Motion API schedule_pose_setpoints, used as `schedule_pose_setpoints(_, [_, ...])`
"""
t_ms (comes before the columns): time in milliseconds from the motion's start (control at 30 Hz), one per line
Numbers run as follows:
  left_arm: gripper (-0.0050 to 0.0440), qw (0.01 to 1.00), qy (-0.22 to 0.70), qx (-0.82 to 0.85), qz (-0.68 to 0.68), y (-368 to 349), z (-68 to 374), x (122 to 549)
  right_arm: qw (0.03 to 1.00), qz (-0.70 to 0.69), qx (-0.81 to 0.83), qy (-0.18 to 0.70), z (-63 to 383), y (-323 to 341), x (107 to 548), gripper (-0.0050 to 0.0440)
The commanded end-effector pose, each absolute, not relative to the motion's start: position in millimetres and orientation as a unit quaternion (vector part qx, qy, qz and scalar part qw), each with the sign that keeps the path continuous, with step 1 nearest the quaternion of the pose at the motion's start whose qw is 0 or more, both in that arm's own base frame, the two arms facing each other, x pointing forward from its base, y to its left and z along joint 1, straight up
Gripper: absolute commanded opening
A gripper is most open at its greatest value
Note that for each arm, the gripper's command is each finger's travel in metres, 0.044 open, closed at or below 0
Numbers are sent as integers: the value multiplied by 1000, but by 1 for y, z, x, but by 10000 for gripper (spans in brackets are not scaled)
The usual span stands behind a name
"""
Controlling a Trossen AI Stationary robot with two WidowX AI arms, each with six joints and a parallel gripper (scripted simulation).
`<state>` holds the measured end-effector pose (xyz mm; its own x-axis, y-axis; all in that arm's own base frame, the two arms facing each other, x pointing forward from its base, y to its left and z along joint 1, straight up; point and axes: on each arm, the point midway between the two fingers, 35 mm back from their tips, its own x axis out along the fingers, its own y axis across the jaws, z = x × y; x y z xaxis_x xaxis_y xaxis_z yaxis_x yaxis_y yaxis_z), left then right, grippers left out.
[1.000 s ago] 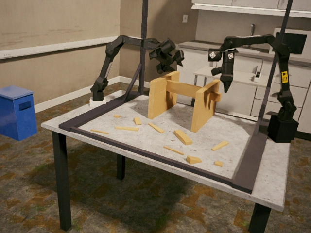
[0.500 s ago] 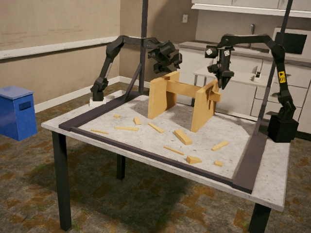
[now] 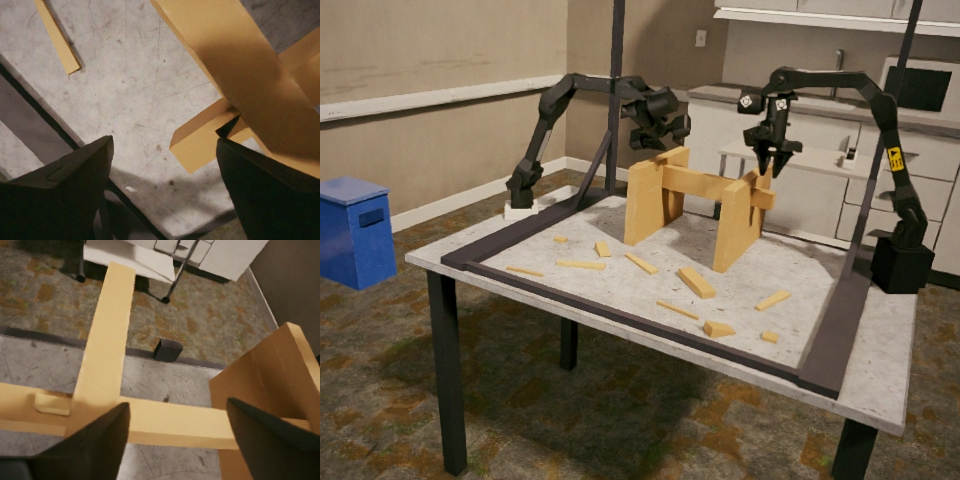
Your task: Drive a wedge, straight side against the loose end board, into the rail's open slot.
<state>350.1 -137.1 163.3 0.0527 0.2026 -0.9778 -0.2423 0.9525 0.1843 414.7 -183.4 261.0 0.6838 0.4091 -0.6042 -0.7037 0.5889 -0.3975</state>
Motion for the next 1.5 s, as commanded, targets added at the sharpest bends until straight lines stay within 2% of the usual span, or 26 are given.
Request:
schedule_pose_setpoints(0, [276, 732, 653, -48, 188, -148, 170, 354, 860, 324, -315, 238, 268, -184, 409, 276])
schedule_pose_setpoints(667, [276, 739, 608, -136, 256, -178, 174, 356, 860, 338, -274, 267, 264, -181, 394, 276])
schedule_pose_setpoints(1467, [276, 718, 503, -314, 364, -238, 179, 354, 854, 362, -200, 316, 260, -175, 368, 276])
